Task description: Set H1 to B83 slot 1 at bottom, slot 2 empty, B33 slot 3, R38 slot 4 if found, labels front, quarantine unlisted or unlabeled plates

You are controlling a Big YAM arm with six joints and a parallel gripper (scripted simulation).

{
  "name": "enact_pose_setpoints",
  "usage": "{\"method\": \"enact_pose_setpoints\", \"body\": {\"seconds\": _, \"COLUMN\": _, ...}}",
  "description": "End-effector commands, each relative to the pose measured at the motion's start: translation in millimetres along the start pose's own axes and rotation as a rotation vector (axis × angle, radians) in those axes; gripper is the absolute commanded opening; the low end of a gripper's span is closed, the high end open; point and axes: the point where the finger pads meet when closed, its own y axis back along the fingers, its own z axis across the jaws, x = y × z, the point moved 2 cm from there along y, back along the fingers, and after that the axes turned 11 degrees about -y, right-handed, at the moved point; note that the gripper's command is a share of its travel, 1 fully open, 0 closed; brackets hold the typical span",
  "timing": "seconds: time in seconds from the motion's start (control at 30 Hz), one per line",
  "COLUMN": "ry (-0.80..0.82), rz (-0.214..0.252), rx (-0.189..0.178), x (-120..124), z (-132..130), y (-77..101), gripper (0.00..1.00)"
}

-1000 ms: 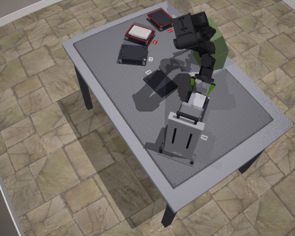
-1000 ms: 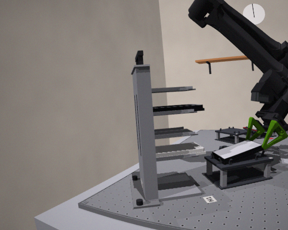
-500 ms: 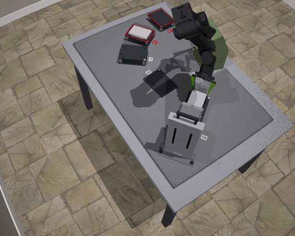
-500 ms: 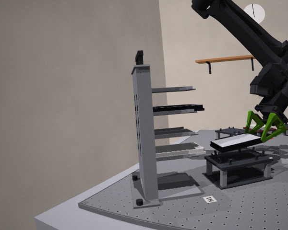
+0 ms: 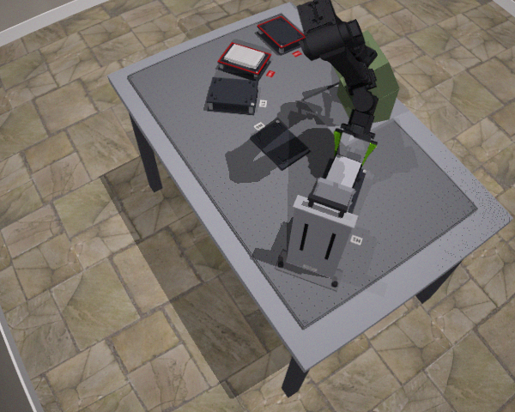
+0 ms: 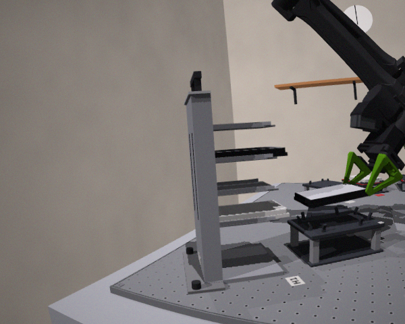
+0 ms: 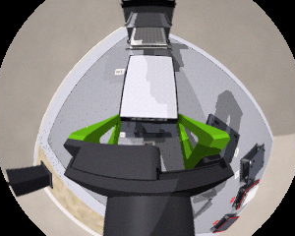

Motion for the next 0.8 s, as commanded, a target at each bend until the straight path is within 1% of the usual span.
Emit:
{"method": "enact_pose_setpoints", "body": {"seconds": 0.0, "ry": -0.005, "rz": 0.002, "rx": -0.014, "x": -1.6, "z": 1.6, "y": 8.3, "gripper": 0.86}}
{"method": "enact_pose_setpoints", "body": {"seconds": 0.17, "ry": -0.009, "rz": -0.002, "rx": -0.015, "x": -5.7, "z": 3.5, "y": 9.6, "gripper": 0.86}}
{"method": "enact_pose_setpoints", "body": {"seconds": 0.27, "ry": -0.005, "rz": 0.004, "rx": -0.012, "x": -5.5, "z": 1.5, "y": 13.3, "gripper": 0.86}}
{"method": "enact_pose_setpoints", "body": {"seconds": 0.43, "ry": -0.009, "rz": -0.002, "rx": -0.014, "x": -8.9, "z": 4.1, "y": 13.0, "gripper": 0.86}}
{"method": "enact_pose_setpoints", "body": {"seconds": 0.47, "ry": -0.008, "rz": 0.008, "rx": -0.004, "x": -6.1, "z": 1.6, "y": 10.9, "gripper": 0.86}}
{"method": "enact_pose_setpoints", "body": {"seconds": 0.5, "ry": -0.011, "rz": -0.002, "rx": -0.01, "x": -10.0, "z": 3.0, "y": 13.4, "gripper": 0.86}}
{"method": "enact_pose_setpoints", "body": {"seconds": 0.53, "ry": -0.007, "rz": 0.0, "rx": -0.014, "x": -9.7, "z": 3.4, "y": 15.6, "gripper": 0.86}}
{"method": "enact_pose_setpoints", "body": {"seconds": 0.77, "ry": -0.008, "rz": -0.001, "rx": -0.014, "x": -14.7, "z": 4.7, "y": 19.8, "gripper": 0.86}}
